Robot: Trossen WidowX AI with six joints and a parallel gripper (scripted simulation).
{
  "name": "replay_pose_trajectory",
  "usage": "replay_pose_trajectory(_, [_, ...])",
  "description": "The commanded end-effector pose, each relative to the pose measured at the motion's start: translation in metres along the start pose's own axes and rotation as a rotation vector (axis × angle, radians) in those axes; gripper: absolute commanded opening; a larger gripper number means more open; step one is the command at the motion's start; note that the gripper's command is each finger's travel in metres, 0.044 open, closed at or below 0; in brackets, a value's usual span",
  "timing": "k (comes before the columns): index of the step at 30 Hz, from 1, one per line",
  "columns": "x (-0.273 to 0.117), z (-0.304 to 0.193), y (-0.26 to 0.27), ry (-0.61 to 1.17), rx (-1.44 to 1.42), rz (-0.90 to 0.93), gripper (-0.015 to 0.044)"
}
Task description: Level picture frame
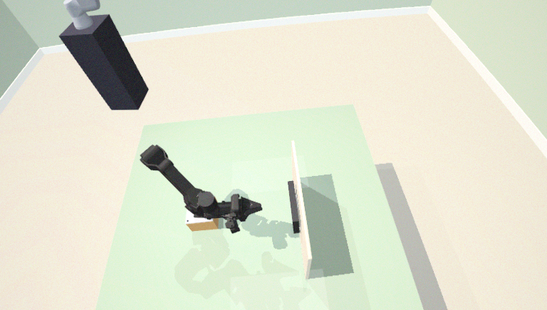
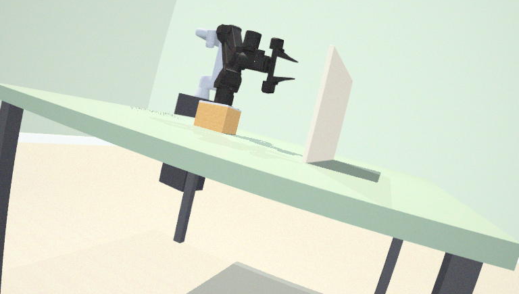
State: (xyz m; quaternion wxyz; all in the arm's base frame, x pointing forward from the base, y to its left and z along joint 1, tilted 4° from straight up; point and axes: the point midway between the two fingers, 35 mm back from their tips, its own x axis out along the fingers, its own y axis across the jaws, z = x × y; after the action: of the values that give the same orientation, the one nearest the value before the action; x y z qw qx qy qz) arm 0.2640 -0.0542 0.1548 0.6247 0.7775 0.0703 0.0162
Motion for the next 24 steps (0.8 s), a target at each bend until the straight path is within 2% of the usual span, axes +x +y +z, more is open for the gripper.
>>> replay_pose_trajectory(1, [-0.024,-0.004,0.001,0.005,0.003,-0.003,0.0260])
replay_pose_trajectory(12, [-0.065,-0.018,-0.009,0.014,0.027,0.006,0.0260])
replay_pose_trajectory(24, [-0.066,-0.019,-0.010,0.008,0.032,0.008,0.0260])
